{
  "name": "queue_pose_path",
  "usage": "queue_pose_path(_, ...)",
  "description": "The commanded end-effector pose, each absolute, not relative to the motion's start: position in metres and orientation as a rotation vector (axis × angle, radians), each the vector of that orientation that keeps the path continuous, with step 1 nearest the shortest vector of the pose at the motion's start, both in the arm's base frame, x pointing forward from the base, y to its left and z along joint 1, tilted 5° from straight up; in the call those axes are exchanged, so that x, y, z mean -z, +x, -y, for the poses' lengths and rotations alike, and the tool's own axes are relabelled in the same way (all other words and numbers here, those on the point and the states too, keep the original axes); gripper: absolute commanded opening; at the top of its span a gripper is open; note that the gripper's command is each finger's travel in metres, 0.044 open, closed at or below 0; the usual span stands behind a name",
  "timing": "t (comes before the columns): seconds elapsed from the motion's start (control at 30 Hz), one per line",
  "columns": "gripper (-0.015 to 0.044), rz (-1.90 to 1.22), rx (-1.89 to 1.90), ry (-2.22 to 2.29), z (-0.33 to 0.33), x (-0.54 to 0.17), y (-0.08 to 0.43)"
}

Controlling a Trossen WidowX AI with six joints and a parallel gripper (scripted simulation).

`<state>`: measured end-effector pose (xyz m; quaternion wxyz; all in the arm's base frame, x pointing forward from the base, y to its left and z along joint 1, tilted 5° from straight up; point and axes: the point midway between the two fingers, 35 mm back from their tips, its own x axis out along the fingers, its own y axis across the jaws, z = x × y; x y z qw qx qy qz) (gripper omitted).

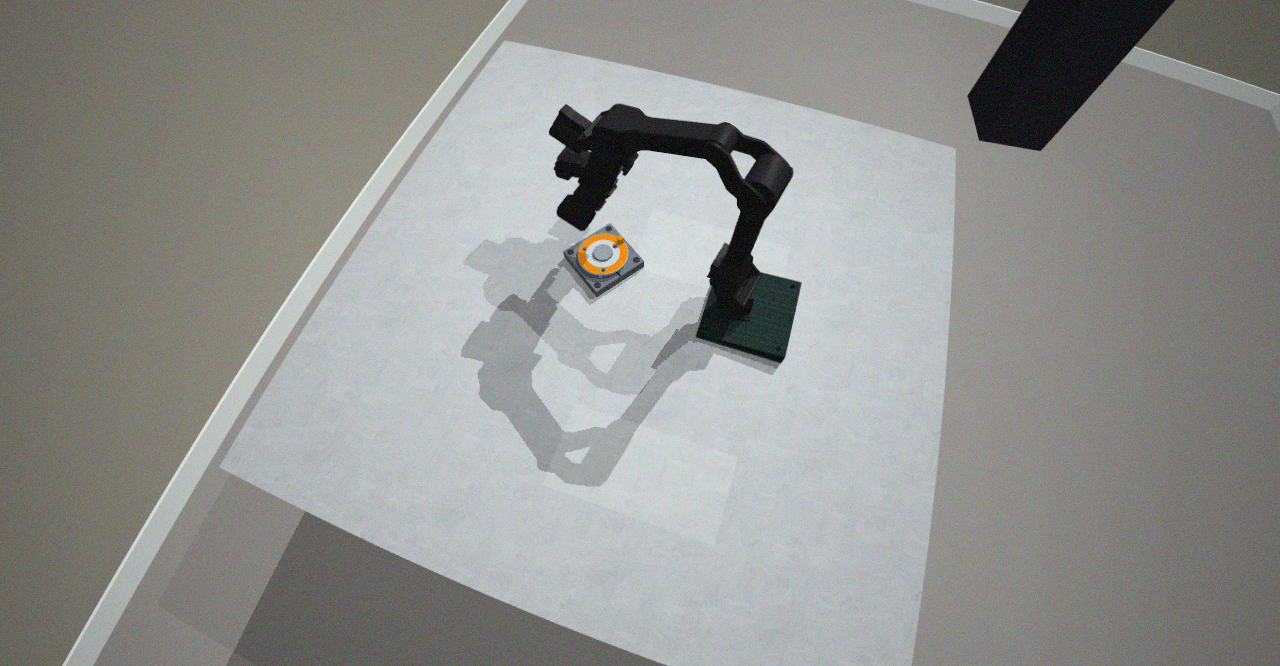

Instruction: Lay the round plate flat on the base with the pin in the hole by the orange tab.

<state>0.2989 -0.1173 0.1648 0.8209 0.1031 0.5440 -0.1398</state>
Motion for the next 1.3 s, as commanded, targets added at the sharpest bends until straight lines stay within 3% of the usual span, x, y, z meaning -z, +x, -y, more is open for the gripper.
queue_pose_path(0.0, 0.0000, -1.464, 0.163, 0.110, 0.119, -0.133, 0.261)
queue_pose_path(1.27, 0.0000, -1.465, 0.162, 0.111, 0.115, -0.083, 0.252)
